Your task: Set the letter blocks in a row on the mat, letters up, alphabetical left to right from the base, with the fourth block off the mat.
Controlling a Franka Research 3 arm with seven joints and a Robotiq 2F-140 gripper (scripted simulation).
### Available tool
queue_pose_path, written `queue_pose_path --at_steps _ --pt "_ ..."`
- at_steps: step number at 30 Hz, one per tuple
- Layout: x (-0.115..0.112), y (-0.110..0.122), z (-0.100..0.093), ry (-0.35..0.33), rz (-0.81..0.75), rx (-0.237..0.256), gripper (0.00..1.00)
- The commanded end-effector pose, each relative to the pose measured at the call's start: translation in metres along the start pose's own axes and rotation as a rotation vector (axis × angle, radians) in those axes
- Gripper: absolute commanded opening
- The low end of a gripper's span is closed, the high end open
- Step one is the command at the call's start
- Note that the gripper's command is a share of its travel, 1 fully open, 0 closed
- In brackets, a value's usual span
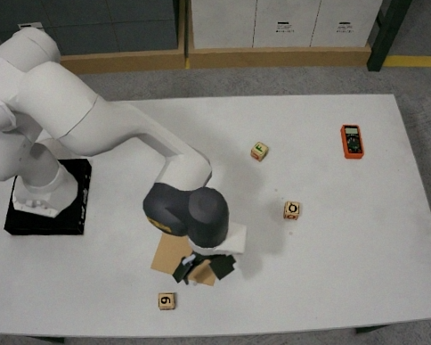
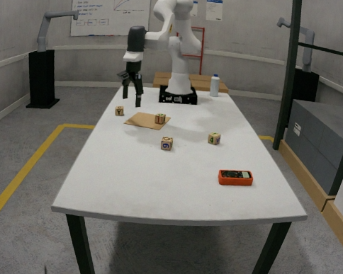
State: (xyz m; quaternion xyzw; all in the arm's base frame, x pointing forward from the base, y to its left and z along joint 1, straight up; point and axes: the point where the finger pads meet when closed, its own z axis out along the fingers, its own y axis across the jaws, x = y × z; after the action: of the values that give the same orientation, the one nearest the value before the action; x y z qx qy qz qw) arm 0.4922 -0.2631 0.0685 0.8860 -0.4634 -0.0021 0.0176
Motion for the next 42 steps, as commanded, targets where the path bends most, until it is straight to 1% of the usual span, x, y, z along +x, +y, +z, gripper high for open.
queue_pose_path --at_steps 1,5,7,8,22,24,25,39,41,42 --pt "-0.004 -0.014 0.000 -0.010 -0.138 -0.005 1.00" --pt "-0.008 -0.033 0.000 -0.010 -0.215 -0.007 1.00" --pt "-0.008 -0.033 0.000 -0.010 -0.215 -0.007 1.00" --pt "-0.011 -0.045 0.000 -0.009 -0.266 -0.009 1.00" --pt "-0.031 -0.108 -0.003 -0.008 -0.533 -0.013 1.00" --pt "-0.031 -0.108 -0.003 -0.008 -0.533 -0.013 1.00" --pt "-0.036 -0.120 -0.003 -0.008 -0.584 -0.013 1.00" --pt "-0.066 -0.183 -0.006 -0.005 -0.852 -0.013 1.00" --pt "-0.066 -0.183 -0.006 -0.005 -0.852 -0.013 1.00" --pt "-0.072 -0.195 -0.007 -0.004 -0.904 -0.012 1.00"
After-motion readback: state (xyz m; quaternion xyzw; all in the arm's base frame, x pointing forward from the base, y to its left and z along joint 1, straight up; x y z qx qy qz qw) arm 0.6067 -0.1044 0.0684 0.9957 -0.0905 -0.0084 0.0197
